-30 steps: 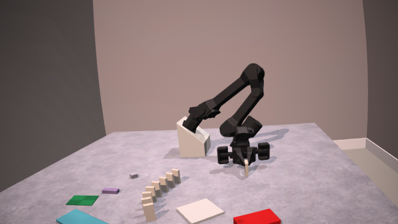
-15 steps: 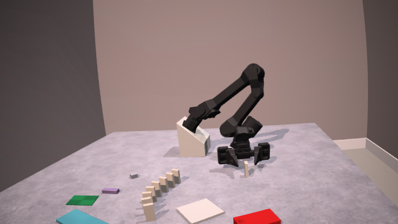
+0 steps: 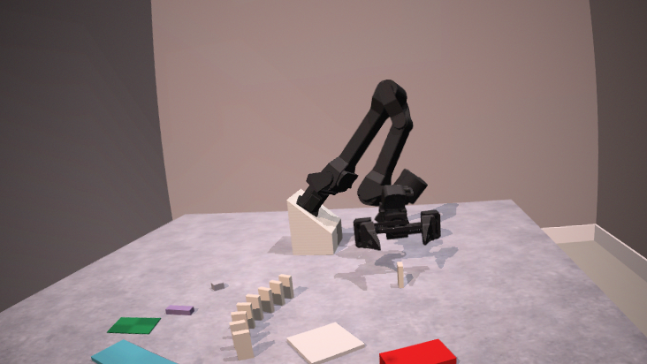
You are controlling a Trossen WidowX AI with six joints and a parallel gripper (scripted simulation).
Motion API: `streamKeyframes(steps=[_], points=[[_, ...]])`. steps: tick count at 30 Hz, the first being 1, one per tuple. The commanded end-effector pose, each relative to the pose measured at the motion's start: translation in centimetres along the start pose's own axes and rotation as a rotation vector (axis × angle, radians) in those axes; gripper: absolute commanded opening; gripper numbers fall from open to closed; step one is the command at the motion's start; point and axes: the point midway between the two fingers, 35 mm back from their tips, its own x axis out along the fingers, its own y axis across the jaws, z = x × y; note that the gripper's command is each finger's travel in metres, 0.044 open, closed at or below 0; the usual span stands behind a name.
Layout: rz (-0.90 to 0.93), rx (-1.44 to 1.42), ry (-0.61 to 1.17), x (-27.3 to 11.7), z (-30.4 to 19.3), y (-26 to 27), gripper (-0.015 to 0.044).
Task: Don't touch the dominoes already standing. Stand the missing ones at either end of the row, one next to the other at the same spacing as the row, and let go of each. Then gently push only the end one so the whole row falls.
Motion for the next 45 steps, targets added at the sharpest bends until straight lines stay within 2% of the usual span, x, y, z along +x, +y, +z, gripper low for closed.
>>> streamKeyframes(steps=[1, 7, 13, 18, 30, 38, 45], points=[[-0.005, -0.014, 0.024, 0.1, 0.1, -0.4, 0.0440], [-0.105, 0.053, 0.173, 5.6, -0.2, -1.4, 0.0440], [-0.297, 0.265, 0.490, 8.9, -1.2, -3.1, 0.0440], [-0.499, 0.558, 0.745, 8.5, -0.7, -3.0, 0.0440], [-0.884, 1.070, 1.014, 4.6, 3.0, -0.9, 0.0440], [-1.109, 1.241, 1.085, 1.5, 4.4, -0.1, 0.0440], [-1.111, 1.243, 1.086, 1.5, 4.5, -0.1, 0.0440]])
